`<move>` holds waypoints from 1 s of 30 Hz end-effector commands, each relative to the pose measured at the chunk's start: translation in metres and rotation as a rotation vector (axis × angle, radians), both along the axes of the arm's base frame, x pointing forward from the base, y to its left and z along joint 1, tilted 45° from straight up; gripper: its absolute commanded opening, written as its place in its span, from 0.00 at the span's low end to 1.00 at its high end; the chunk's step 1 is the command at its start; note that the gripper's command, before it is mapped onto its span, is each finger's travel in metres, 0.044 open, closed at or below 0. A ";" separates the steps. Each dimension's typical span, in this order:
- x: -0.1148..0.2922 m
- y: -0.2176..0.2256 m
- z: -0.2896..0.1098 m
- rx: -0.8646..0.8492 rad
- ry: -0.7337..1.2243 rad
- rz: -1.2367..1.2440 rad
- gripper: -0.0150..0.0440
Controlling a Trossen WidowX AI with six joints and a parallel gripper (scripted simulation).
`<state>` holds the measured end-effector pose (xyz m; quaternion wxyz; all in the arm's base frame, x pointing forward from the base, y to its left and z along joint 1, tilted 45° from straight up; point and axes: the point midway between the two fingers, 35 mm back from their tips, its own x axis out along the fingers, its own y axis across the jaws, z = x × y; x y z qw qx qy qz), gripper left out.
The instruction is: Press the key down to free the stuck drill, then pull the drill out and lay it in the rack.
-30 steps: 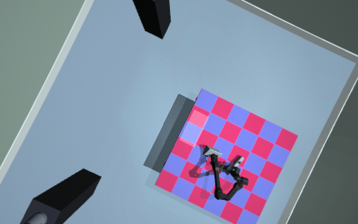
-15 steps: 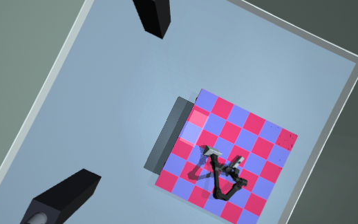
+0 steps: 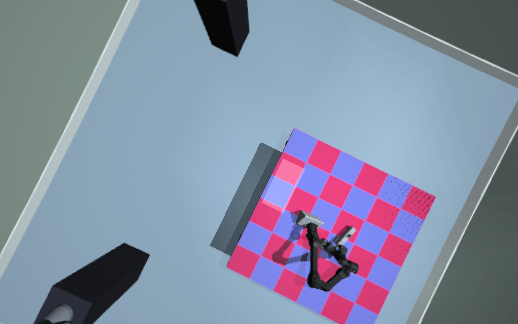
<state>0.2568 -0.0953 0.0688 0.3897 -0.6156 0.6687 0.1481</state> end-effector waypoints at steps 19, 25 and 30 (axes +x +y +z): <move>-0.001 -0.003 0.002 -0.002 -0.002 0.004 0.92; 0.000 -0.002 -0.001 -0.002 -0.002 0.005 1.00; 0.001 -0.001 -0.004 -0.002 -0.002 0.005 1.00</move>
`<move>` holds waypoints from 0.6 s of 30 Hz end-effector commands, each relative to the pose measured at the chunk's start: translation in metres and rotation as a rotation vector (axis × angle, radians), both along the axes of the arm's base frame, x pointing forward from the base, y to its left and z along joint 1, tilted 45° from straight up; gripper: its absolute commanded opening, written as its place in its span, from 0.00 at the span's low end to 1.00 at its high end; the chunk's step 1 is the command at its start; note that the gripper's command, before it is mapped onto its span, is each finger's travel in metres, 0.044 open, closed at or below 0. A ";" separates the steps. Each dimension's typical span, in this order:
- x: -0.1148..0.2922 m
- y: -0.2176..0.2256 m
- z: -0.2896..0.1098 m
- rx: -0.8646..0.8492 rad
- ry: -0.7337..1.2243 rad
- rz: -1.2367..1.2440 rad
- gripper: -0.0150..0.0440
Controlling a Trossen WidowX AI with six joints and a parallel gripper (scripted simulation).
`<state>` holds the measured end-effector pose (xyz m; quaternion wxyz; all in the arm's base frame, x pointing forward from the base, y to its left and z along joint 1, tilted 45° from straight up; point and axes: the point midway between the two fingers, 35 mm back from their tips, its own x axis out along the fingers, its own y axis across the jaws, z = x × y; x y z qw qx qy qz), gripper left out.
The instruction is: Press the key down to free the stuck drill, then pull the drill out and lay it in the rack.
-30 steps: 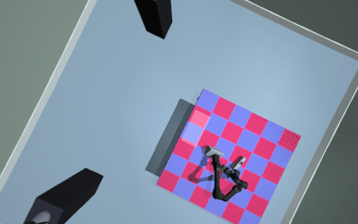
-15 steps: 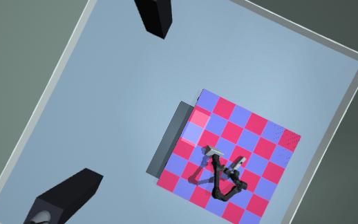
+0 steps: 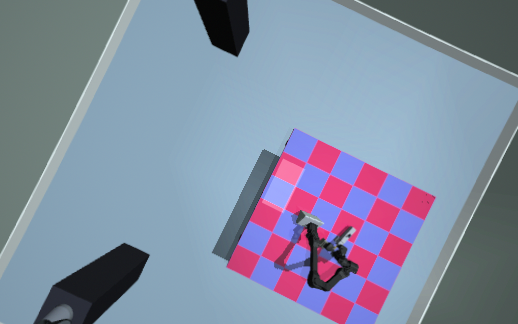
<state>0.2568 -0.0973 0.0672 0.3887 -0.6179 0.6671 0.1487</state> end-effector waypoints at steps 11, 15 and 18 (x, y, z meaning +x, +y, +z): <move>0.003 0.002 -0.006 0.000 -0.002 -0.001 1.00; 0.003 0.003 -0.008 0.000 -0.002 -0.001 1.00; 0.004 0.004 -0.009 0.000 -0.002 -0.001 1.00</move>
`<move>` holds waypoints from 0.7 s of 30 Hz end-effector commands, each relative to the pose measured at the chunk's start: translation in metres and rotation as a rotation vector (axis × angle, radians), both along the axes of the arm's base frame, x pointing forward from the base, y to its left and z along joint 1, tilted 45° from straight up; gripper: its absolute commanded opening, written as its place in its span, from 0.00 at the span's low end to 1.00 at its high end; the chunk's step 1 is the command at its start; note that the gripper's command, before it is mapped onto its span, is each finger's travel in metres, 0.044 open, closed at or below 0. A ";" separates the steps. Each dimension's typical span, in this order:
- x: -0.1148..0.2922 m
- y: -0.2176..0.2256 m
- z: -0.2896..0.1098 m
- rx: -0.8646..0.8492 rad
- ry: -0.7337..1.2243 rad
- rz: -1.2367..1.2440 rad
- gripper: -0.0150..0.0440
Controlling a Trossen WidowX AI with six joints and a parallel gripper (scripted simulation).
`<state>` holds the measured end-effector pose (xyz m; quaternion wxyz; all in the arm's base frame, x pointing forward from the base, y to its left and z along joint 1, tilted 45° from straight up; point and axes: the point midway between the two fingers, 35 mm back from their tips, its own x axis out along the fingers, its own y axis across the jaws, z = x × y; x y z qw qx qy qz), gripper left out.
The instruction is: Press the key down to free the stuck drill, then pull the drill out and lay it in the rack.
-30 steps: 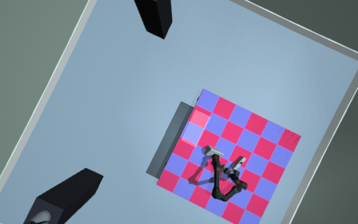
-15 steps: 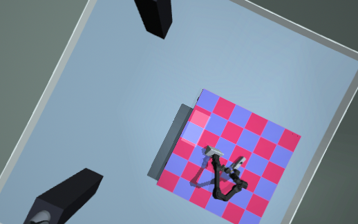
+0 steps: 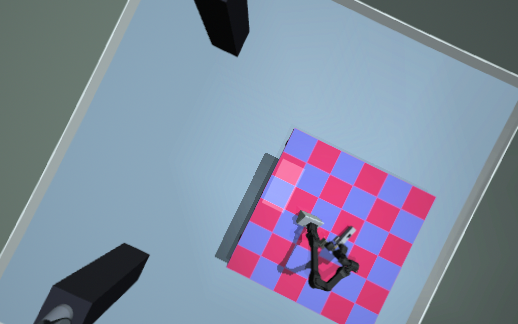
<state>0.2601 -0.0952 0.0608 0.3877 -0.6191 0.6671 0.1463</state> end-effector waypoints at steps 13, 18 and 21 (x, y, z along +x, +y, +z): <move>0.000 0.000 -0.001 0.000 0.000 0.000 0.51; 0.000 0.000 -0.001 0.000 0.000 0.000 0.29; 0.000 0.000 -0.001 0.000 0.000 0.000 0.25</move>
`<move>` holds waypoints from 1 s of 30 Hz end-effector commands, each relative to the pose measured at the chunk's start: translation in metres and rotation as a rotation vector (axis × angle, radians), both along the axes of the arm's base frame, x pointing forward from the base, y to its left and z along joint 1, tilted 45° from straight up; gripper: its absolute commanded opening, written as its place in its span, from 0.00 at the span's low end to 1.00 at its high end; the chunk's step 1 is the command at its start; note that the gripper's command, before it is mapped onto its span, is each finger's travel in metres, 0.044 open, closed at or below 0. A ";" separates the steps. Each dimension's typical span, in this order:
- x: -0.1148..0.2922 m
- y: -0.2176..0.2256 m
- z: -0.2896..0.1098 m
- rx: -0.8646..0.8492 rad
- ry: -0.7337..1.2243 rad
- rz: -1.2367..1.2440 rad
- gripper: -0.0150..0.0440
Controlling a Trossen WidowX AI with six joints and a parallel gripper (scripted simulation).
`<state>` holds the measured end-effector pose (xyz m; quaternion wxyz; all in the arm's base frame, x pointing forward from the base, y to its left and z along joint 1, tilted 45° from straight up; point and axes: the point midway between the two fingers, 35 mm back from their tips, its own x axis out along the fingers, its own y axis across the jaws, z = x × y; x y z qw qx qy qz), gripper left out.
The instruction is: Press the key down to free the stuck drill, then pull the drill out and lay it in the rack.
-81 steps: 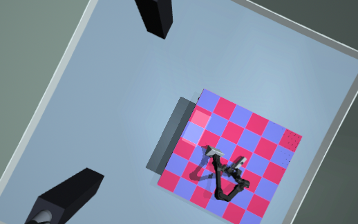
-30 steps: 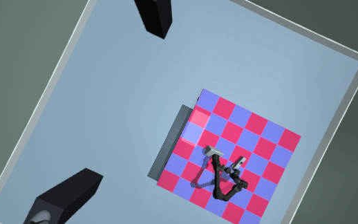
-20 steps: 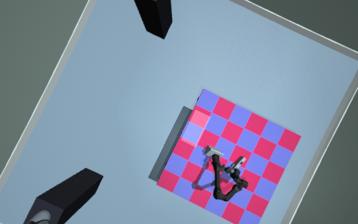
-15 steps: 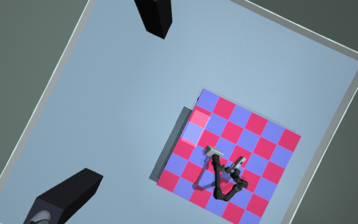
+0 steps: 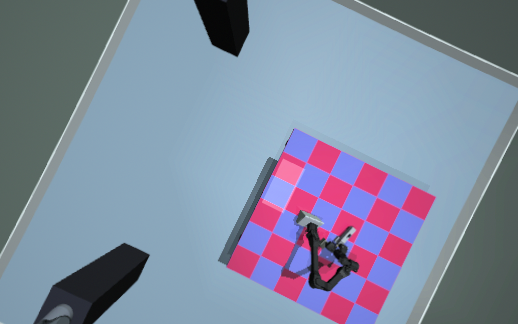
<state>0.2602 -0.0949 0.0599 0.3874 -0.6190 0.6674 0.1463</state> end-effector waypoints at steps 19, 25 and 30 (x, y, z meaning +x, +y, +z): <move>-0.001 0.002 0.003 0.006 -0.001 0.000 0.25; -0.001 0.003 0.003 0.006 -0.001 0.000 0.25; -0.001 0.003 0.003 0.006 -0.001 0.000 0.25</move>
